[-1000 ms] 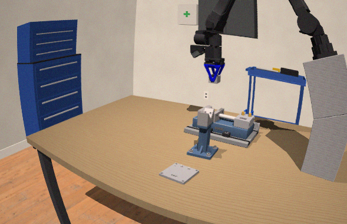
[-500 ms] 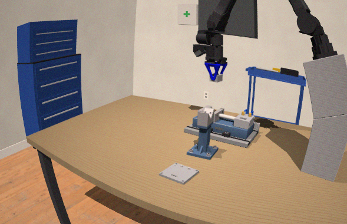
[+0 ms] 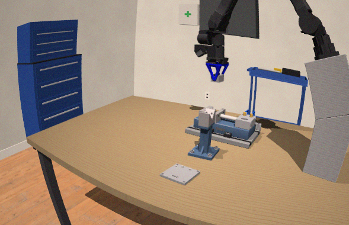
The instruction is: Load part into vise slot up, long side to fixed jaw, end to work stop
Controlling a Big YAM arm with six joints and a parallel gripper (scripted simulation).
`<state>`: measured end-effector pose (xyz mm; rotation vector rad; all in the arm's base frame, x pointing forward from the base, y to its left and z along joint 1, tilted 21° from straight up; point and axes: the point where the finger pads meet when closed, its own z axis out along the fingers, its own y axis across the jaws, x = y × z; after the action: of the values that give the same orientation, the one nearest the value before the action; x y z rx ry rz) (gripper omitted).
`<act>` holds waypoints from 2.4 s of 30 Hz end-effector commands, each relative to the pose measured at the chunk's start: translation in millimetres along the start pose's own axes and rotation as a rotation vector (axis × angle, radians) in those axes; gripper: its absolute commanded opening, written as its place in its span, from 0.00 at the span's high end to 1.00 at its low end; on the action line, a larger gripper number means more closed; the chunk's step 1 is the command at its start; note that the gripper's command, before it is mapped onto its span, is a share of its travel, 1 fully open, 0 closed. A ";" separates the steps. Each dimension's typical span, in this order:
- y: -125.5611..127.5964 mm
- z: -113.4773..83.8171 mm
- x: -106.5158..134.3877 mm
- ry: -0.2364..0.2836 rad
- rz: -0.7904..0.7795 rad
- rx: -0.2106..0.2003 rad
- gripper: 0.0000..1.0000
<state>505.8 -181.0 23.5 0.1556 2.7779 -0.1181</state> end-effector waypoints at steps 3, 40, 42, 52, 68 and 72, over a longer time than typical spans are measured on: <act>-10.9 -10.3 -20.2 -0.030 0.019 0.008 1.00; -10.9 -6.1 -21.6 -0.034 0.023 0.009 1.00; -11.0 -2.4 -22.2 -0.037 0.024 0.009 1.00; -9.9 9.7 -21.9 -0.035 0.021 0.008 1.00; -6.8 33.2 -22.9 -0.033 0.016 0.006 1.00; -5.7 41.3 -23.3 -0.033 0.014 0.005 1.00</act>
<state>522.6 -187.1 -11.3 0.1618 2.7822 -0.1152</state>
